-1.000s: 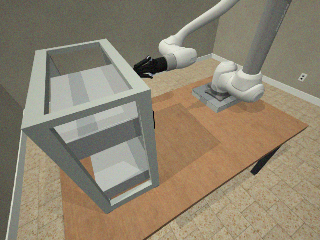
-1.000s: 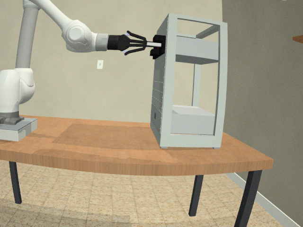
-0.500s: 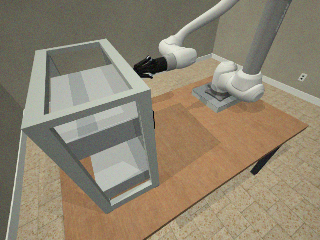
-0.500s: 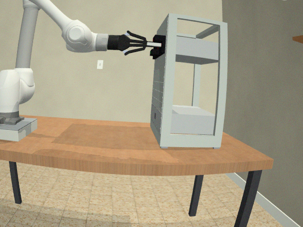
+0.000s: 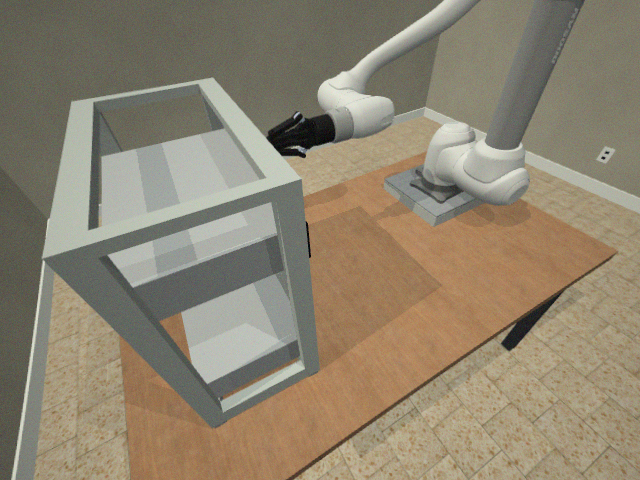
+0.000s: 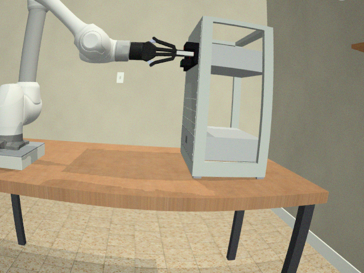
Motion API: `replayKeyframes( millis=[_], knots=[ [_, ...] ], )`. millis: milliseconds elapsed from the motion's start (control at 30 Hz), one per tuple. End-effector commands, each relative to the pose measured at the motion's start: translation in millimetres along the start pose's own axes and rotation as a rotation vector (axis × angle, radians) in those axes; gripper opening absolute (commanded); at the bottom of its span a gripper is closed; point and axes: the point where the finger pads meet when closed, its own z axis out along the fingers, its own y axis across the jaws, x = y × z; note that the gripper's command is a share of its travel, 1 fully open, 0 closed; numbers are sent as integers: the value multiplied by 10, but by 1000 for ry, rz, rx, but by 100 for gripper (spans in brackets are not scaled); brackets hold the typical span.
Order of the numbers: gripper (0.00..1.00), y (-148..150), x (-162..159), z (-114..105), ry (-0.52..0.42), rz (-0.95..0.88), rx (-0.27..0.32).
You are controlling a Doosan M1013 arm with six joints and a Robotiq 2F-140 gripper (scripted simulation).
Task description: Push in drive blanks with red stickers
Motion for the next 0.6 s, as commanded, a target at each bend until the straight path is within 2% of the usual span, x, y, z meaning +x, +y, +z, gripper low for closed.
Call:
replayKeyframes(
  millis=[0,200,367,433,567],
  knots=[
    [0,10,-9,36,-2,2,-4],
    [0,10,-9,-46,-2,2,-4],
    [0,9,-8,-297,-2,2,-4],
    [0,9,-8,-297,-2,2,-4],
    [0,8,-7,-538,-2,2,-4]
  ],
)
